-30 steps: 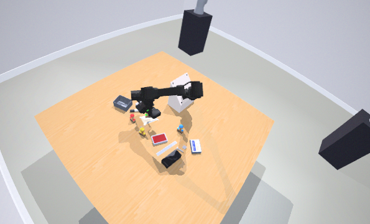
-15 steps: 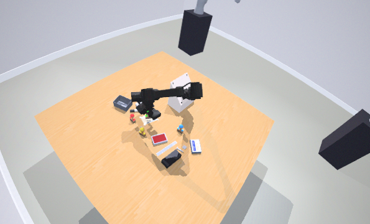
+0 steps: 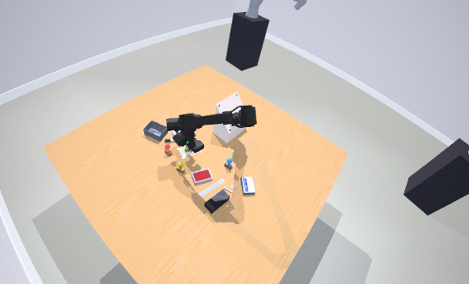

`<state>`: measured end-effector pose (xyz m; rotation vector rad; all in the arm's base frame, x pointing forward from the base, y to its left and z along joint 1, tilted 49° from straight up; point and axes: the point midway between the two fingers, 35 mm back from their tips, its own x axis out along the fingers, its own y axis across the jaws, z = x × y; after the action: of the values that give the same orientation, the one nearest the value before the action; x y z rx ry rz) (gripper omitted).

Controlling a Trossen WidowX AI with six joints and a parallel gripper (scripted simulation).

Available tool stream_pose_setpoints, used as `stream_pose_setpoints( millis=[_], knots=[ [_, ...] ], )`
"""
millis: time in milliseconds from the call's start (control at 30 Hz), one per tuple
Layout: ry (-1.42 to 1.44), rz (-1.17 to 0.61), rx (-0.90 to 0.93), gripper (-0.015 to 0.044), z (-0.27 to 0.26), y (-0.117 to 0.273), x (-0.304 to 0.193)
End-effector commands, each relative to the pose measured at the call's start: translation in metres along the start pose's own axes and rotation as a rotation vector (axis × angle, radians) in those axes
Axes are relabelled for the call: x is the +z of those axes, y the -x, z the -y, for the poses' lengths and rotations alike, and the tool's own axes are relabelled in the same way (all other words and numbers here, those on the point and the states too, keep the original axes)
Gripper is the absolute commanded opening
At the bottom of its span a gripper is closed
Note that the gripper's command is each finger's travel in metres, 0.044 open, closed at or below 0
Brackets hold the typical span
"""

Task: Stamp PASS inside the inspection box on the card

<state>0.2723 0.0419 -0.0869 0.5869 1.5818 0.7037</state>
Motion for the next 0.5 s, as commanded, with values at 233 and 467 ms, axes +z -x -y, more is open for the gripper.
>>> stream_pose_setpoints(
  millis=[233,467],
  knots=[
    [-0.003,0.002,0.005,0.0,-0.0007,-0.0023,0.0],
    [-0.003,0.002,0.005,0.0,-0.0008,-0.0035,0.0]
  ],
)
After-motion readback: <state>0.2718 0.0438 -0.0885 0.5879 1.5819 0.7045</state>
